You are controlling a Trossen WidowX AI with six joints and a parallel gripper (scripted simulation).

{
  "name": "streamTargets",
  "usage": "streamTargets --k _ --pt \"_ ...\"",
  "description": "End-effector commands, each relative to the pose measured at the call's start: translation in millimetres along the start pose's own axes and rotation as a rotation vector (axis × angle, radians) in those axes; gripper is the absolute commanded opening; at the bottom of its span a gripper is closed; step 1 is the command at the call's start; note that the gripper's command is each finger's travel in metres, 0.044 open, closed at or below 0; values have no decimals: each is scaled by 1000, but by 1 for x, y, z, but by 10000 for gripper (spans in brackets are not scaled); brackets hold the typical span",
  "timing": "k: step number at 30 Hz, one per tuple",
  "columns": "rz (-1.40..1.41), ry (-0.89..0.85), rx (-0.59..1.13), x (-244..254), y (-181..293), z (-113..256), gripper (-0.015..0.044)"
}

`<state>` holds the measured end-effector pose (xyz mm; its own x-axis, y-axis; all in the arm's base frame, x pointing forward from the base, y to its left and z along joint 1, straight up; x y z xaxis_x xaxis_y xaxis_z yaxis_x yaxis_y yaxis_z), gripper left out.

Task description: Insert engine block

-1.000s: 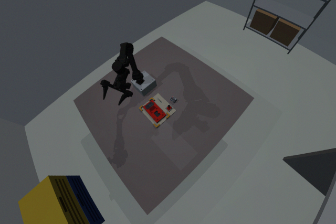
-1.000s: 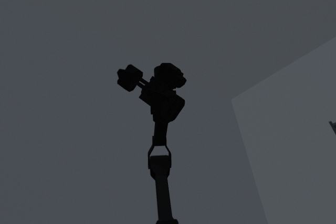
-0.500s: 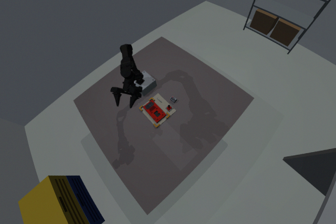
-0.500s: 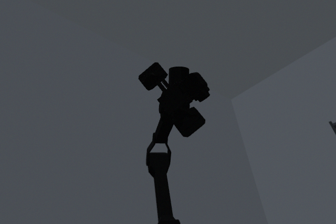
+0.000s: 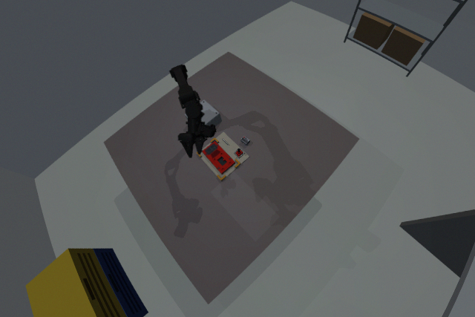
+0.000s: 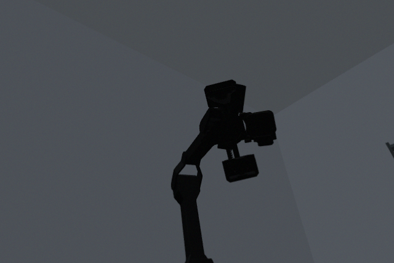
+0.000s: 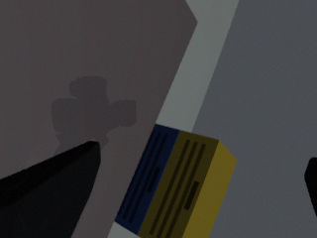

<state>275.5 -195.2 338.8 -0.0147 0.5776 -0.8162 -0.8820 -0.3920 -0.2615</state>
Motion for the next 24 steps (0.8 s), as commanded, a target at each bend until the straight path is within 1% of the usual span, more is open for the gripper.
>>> streamTargets --k 1,12,24 --pt "126 -64 -23 15 -10 -5 440" --pt "466 -212 -84 62 -37 -12 440" --pt "770 -340 -197 106 -60 -10 440"
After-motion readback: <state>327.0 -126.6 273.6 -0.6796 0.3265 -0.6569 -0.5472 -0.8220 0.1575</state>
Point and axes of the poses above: the point midway between the two fingers, 35 mm back from their tips, its own z axis back along the fingers, its own x axis across the jaws, y = z × x, the point moved 7 cm from there along z, back along the fingers, and after that the axes turned 11 degrees about -z, right-handed, at the moved point
